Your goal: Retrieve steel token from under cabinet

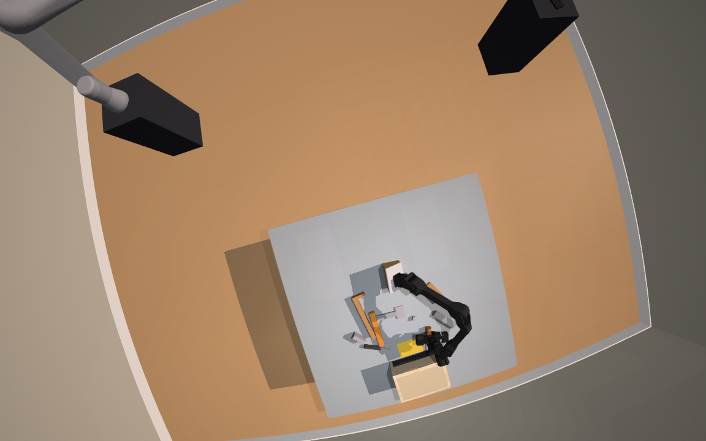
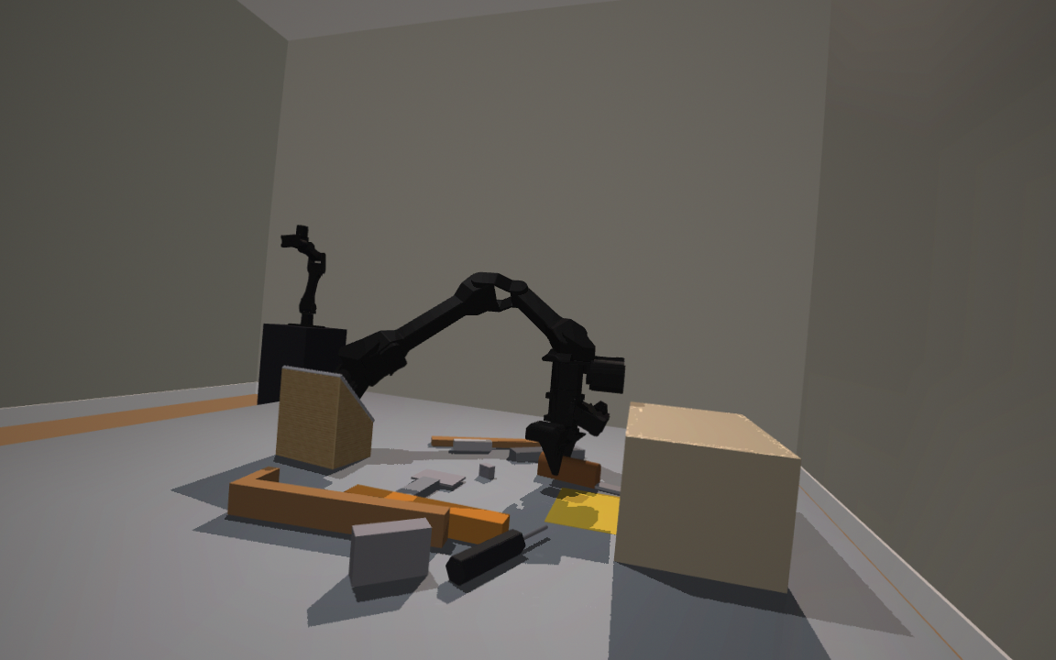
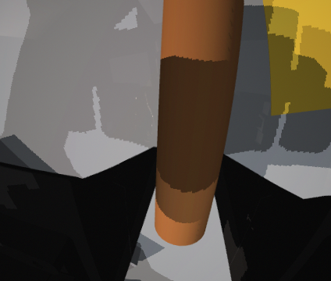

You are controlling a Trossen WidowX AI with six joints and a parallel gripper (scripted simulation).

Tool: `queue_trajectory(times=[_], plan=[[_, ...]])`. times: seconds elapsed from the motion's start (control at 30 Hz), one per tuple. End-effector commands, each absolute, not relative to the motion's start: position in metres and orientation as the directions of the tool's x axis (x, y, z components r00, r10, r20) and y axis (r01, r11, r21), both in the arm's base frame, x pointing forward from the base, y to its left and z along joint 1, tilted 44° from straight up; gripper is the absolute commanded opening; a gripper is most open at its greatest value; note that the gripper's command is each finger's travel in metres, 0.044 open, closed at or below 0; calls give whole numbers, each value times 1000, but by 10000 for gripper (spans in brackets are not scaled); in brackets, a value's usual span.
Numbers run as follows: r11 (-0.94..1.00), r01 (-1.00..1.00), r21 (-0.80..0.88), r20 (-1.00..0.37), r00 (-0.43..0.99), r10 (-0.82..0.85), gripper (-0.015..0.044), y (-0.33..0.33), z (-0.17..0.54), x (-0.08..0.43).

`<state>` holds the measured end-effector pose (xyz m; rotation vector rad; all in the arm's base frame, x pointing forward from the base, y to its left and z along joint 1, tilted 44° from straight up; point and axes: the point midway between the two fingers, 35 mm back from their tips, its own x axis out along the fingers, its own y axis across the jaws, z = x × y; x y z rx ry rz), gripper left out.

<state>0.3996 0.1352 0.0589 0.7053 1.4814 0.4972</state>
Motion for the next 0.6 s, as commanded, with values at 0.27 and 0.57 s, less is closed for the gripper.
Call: queue_trajectory(times=[0.27, 0.57], plan=[[713, 124, 691, -721, 48, 691, 0, 126, 48, 397], [713, 124, 691, -721, 48, 691, 0, 127, 49, 392]])
